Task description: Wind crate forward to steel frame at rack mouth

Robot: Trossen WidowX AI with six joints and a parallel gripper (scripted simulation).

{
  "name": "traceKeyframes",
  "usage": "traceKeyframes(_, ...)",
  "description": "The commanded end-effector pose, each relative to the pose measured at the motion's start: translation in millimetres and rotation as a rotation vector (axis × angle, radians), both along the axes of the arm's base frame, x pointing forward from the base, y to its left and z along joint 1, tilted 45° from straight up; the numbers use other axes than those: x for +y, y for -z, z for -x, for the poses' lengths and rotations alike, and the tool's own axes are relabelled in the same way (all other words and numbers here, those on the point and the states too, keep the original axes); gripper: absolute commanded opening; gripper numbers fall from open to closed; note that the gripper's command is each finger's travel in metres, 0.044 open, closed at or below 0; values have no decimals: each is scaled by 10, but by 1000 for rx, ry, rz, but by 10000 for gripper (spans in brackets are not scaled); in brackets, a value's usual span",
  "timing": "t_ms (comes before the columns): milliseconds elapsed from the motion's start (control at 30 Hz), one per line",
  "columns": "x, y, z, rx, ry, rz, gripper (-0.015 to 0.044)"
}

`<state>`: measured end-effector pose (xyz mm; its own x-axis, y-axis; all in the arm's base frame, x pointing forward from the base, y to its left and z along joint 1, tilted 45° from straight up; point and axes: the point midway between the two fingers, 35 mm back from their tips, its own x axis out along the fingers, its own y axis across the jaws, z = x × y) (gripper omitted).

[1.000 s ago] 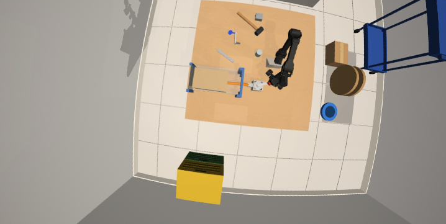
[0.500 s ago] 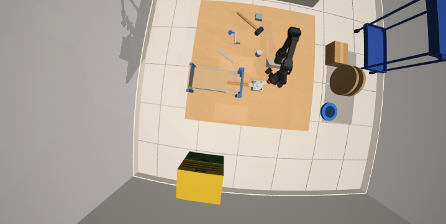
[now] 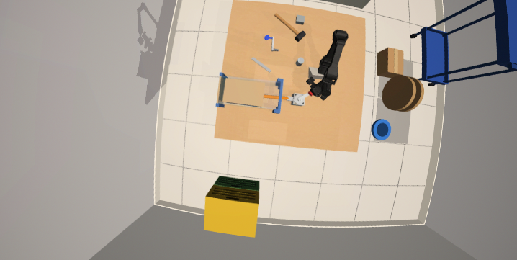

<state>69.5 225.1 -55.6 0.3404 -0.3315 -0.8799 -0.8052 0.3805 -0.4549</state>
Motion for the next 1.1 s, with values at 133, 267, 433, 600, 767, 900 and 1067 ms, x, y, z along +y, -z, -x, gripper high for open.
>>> traceKeyframes(133,-100,-56,-124,-22,0,22,0)
traceKeyframes(267,-116,-76,-158,-22,0,22,0)
traceKeyframes(433,-134,-101,-205,-23,0,22,0)
traceKeyframes(600,-149,-122,-248,-23,0,23,0)
traceKeyframes(767,-164,-144,-297,-23,0,23,0)
traceKeyframes(900,-174,-159,-336,-23,0,23,0)
traceKeyframes(1067,-184,-177,-383,-24,0,23,0)
